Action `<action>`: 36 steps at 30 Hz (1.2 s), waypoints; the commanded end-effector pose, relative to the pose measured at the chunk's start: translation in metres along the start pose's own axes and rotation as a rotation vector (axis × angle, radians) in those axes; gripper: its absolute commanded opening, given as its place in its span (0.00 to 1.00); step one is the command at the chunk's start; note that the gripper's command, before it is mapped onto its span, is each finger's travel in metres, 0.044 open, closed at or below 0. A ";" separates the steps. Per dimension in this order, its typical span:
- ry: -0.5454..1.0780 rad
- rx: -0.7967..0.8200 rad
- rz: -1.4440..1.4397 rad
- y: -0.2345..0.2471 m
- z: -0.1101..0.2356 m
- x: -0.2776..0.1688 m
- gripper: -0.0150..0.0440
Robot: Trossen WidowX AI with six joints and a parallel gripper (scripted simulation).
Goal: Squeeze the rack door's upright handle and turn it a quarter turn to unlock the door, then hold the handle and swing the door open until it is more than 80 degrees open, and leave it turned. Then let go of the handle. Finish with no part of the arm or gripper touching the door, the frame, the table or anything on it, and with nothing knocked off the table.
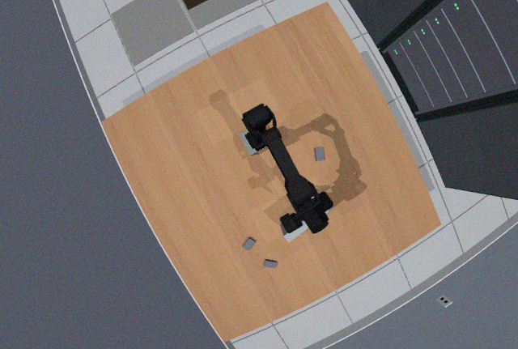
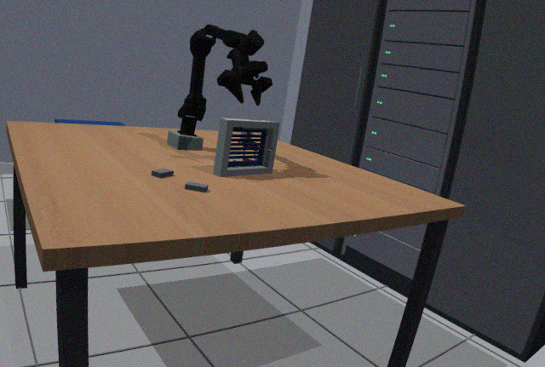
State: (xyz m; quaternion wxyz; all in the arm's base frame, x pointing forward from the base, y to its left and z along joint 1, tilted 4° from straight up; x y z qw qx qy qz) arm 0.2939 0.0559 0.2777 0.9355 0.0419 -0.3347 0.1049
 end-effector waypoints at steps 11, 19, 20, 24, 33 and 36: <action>0.379 0.068 0.064 0.024 -0.015 0.003 0.76; 0.588 0.093 0.100 0.037 -0.018 0.003 0.76; 0.610 0.095 0.104 0.039 -0.018 0.003 0.76; 0.627 0.097 0.107 0.040 -0.018 0.003 0.76; 0.627 0.097 0.107 0.040 -0.026 -0.002 0.76; 0.627 0.097 0.107 0.041 -0.030 -0.004 0.76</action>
Point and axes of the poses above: the point midway between the two fingers, 35 mm back from their tips, its own z axis back along the fingers, its own y axis across the jaws, x = y × z, the point moved 8 cm from there along z, back along the fingers, and after that the axes turned 2 degrees about z, right-handed, at the moved point
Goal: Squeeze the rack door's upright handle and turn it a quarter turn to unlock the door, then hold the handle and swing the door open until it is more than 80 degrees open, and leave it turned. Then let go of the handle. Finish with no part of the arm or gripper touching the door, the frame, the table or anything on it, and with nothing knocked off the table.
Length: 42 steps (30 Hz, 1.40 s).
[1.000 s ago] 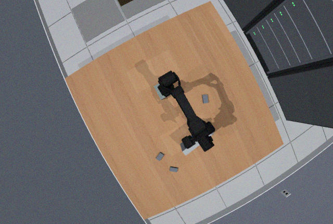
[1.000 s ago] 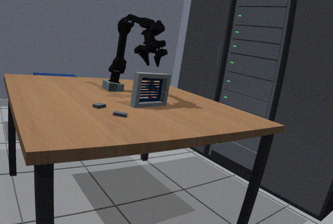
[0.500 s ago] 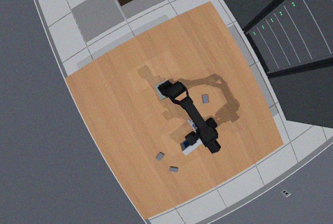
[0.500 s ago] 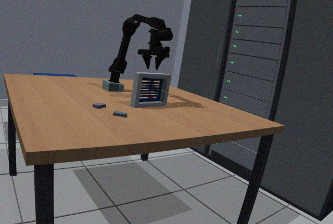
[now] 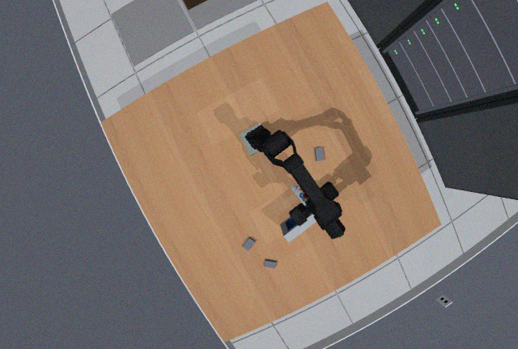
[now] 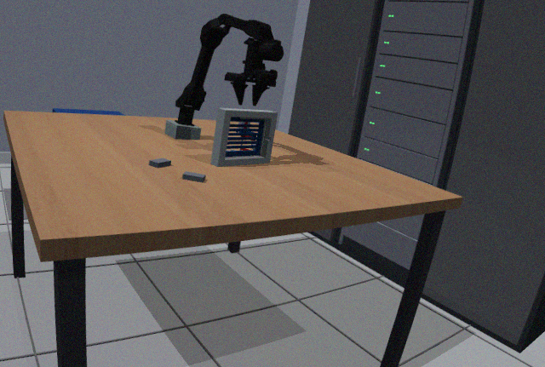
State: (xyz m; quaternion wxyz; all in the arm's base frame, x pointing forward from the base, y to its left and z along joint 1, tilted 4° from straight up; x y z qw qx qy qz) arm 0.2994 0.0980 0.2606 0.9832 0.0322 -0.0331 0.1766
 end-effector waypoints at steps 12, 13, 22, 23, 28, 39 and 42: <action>0.012 0.007 0.002 0.000 -0.028 0.001 0.76; 0.012 0.007 0.002 0.001 -0.030 0.001 0.76; 0.012 0.007 0.002 0.001 -0.045 0.001 0.76; 0.012 0.007 0.002 0.001 -0.046 0.001 0.76; 0.012 0.007 0.002 0.001 -0.054 0.000 0.76; 0.012 0.007 0.002 0.001 -0.065 -0.002 0.63; 0.012 0.007 0.002 0.001 -0.065 -0.002 0.49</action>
Point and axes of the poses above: the point midway between the two fingers, 35 mm back from their tips, its own z axis back along the fingers, its own y axis across the jaws, x = y × z, the point moved 8 cm from there along z, back along the fingers, and after that the axes turned 2 degrees about z, right-handed, at the moved point
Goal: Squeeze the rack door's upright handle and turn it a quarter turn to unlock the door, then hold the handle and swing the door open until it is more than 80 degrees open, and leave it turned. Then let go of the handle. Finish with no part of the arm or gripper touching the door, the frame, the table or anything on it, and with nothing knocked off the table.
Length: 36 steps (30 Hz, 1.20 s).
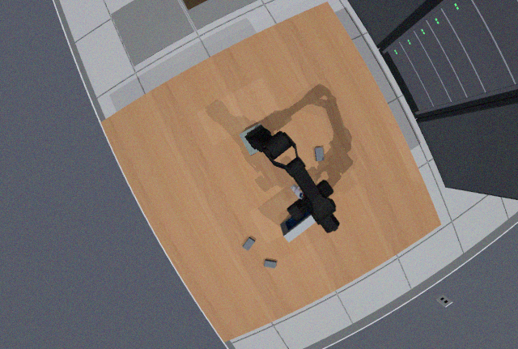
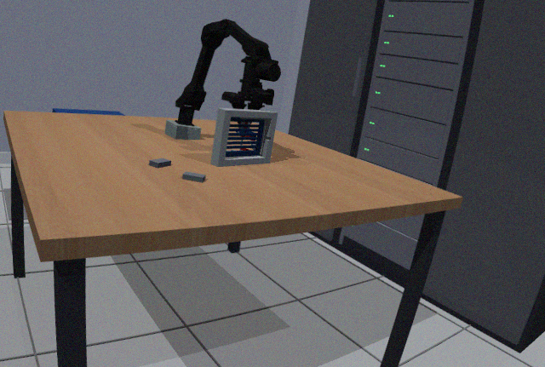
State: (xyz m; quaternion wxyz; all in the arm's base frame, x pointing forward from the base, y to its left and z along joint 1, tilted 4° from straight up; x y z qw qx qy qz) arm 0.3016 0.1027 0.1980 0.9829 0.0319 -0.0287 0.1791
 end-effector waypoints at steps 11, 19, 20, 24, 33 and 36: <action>0.003 0.006 -0.003 0.000 -0.002 0.000 0.34; 0.003 0.006 0.029 0.000 -0.002 0.000 0.30; 0.003 0.006 0.070 0.000 -0.002 0.000 0.30; 0.002 0.007 0.267 0.000 -0.002 0.000 0.30; 0.001 0.007 0.710 0.000 -0.002 0.000 0.30; 0.001 0.007 0.858 0.000 -0.002 0.000 0.30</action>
Point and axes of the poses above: the point midway between the two fingers, 35 mm back from their tips, its own z axis back along the fingers, its own y axis across the jaws, x = y × z, the point moved 8 cm from there along z, back along the fingers, and after that the axes turned 2 degrees about z, right-handed, at the moved point
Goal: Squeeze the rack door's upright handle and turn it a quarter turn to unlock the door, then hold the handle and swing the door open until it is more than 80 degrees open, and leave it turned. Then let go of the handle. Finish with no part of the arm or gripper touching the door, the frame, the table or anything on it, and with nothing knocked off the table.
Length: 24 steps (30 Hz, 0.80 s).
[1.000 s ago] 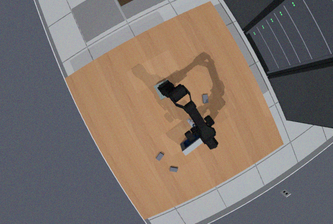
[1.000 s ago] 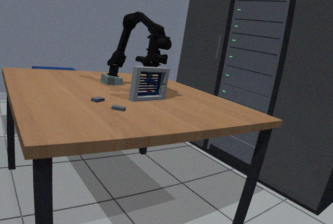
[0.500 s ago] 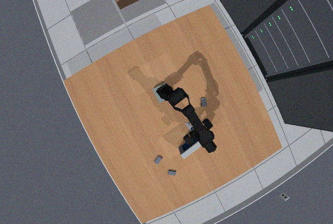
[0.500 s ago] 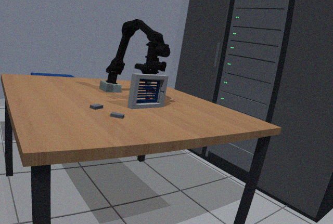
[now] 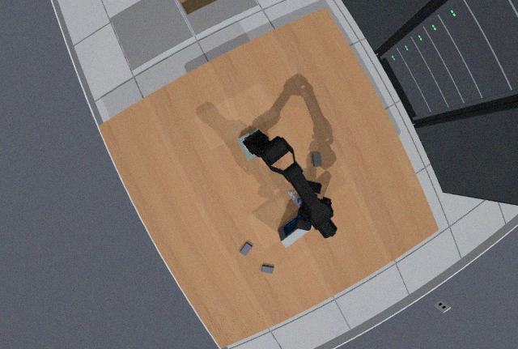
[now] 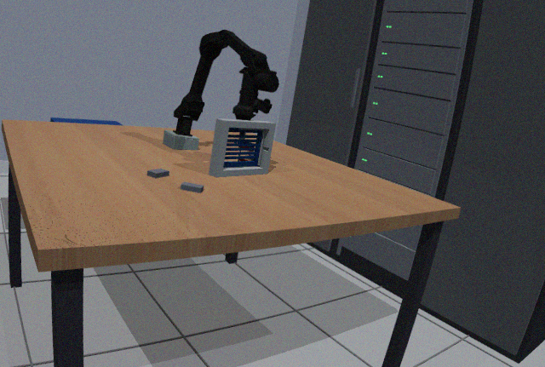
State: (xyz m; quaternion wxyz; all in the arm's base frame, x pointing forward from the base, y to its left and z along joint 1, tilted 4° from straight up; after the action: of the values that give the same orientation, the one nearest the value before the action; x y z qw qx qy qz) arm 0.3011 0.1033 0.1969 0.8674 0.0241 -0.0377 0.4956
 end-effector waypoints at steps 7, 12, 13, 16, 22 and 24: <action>0.002 0.001 0.526 0.000 -0.001 0.000 0.30; 0.002 0.002 0.772 0.000 -0.001 0.000 0.30; 0.002 0.002 0.821 0.000 -0.001 0.000 0.30; 0.002 0.002 0.969 0.000 -0.001 0.000 0.30; 0.002 0.002 1.231 0.000 -0.001 0.000 0.30; 0.002 0.002 1.239 0.000 -0.001 0.000 0.30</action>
State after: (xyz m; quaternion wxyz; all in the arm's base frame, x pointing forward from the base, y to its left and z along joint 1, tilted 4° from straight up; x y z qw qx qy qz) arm 0.3007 0.1029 0.1967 0.4752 0.0023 -0.0440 0.8788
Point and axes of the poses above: the point midway between the two fingers, 35 mm back from their tips, its own z axis back along the fingers, its own y axis across the jaws, x = y × z, the point moved 8 cm from there along z, back along the fingers, and after that the axes turned 2 degrees about z, right-handed, at the moved point
